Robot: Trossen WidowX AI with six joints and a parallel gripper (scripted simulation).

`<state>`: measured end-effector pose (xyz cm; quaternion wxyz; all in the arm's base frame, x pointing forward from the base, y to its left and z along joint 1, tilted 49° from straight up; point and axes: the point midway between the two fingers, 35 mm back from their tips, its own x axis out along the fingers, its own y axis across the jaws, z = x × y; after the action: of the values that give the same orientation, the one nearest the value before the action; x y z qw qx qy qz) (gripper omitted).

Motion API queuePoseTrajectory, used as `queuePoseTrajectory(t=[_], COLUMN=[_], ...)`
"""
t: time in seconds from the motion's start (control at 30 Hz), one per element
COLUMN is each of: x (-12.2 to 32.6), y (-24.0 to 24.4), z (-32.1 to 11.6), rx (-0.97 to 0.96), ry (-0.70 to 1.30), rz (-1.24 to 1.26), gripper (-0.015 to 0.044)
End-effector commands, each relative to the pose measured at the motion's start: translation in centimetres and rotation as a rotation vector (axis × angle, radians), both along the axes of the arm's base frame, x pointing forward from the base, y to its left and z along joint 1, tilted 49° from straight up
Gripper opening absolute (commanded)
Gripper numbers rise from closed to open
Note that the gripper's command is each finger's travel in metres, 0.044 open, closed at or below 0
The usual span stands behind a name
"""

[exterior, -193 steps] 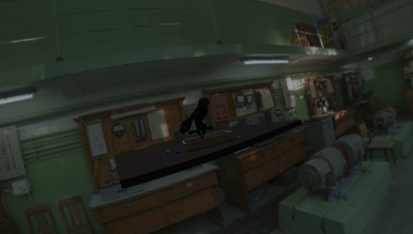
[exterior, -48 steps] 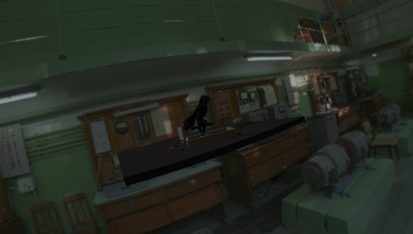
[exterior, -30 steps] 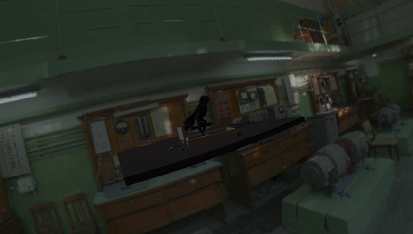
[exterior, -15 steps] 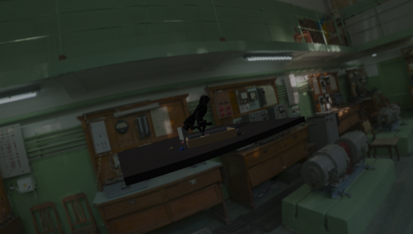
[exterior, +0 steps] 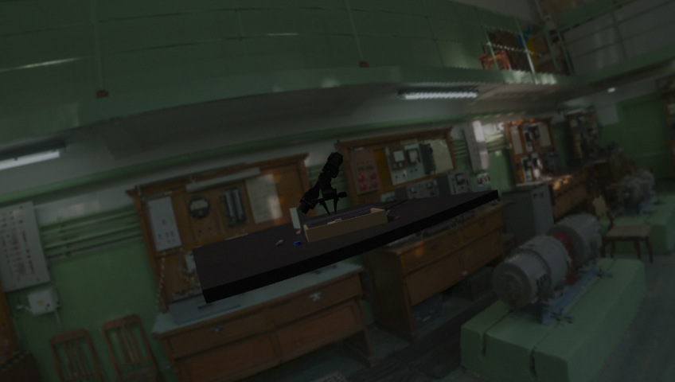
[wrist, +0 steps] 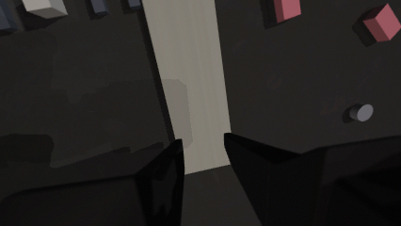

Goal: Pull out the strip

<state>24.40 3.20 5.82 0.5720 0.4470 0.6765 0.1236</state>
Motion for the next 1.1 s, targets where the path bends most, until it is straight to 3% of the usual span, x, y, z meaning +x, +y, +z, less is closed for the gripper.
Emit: queuePoseTrajectory(t=[0.0, 0.27, 1.07], x=[1.4, 4.5, 13.6], y=[-0.5, -1.6, -5.2], z=[-0.3, -0.6, -1.8], rx=[-0.001, -0.001, -0.003], ry=[0.023, 0.021, 0.016], rz=[-0.012, -0.012, -0.012], gripper=[0.0236, 0.0440, 0.0440])
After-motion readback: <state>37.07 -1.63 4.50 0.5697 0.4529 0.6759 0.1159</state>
